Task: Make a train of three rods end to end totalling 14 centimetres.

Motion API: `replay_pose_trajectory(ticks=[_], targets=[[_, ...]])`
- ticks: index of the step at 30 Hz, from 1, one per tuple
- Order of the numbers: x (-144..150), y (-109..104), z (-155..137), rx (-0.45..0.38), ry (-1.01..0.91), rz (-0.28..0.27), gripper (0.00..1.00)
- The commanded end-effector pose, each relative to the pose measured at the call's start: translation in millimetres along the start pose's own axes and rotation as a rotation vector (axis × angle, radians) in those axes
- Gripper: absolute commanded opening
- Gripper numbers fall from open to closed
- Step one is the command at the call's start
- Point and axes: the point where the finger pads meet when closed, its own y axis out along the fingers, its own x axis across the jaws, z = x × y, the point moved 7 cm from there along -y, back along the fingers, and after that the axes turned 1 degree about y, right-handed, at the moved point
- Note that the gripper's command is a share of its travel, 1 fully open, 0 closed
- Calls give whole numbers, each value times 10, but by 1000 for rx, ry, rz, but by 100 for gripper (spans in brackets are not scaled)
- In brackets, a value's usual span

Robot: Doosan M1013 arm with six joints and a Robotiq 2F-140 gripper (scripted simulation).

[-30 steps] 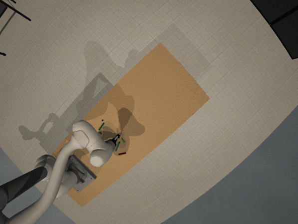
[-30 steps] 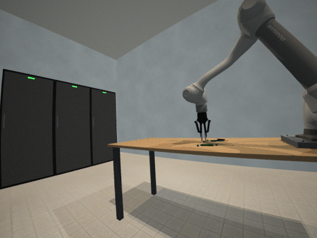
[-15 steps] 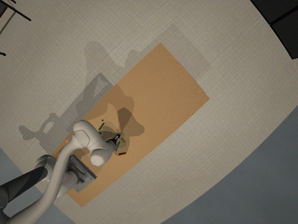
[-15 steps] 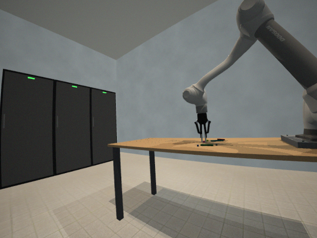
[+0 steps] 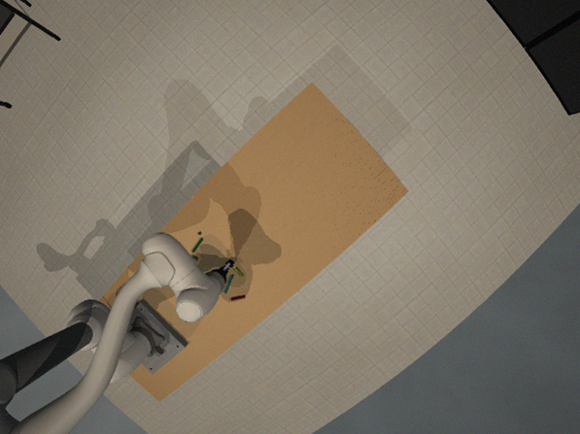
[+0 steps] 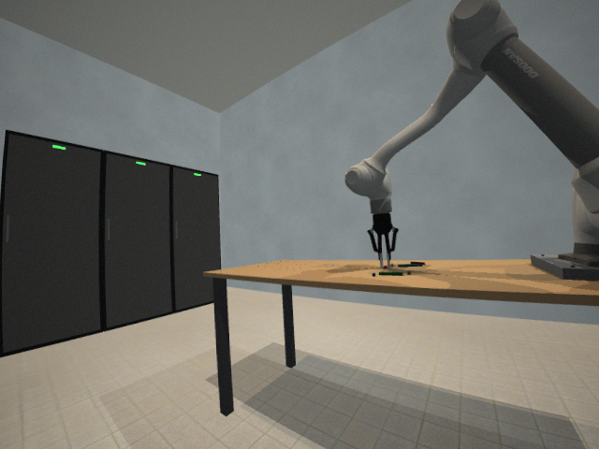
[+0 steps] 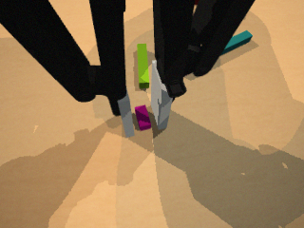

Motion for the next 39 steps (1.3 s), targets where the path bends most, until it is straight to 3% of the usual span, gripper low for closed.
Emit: replay_pose_trajectory(ticks=[1,19,20,39], targets=[[0,-1,0,0,0,0,15],[0,-1,0,0,0,0,15],[0,-1,0,0,0,0,3],[0,-1,0,0,0,0,3]])
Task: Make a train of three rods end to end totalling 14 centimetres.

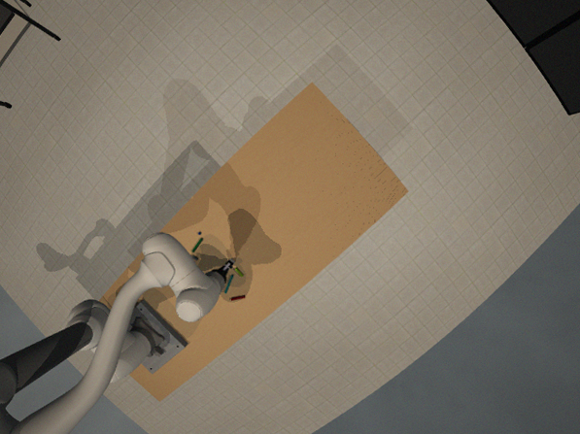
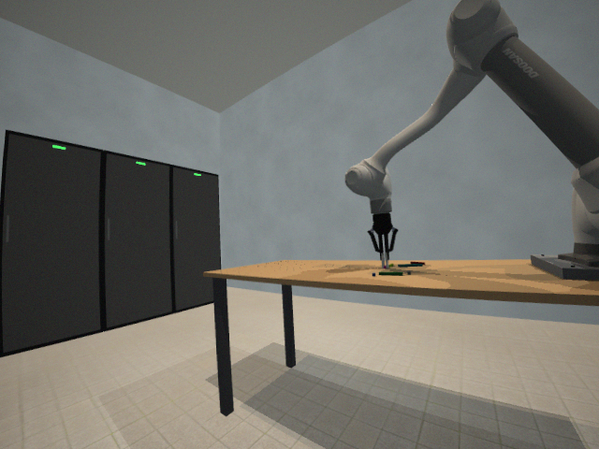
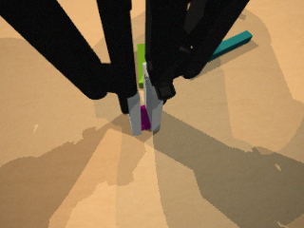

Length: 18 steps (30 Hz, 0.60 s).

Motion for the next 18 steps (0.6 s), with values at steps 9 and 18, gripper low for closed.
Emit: replay_pose_trajectory(ticks=[9,18], targets=[[0,-1,0,0,0,0,3],[0,-32,0,0,0,0,3]])
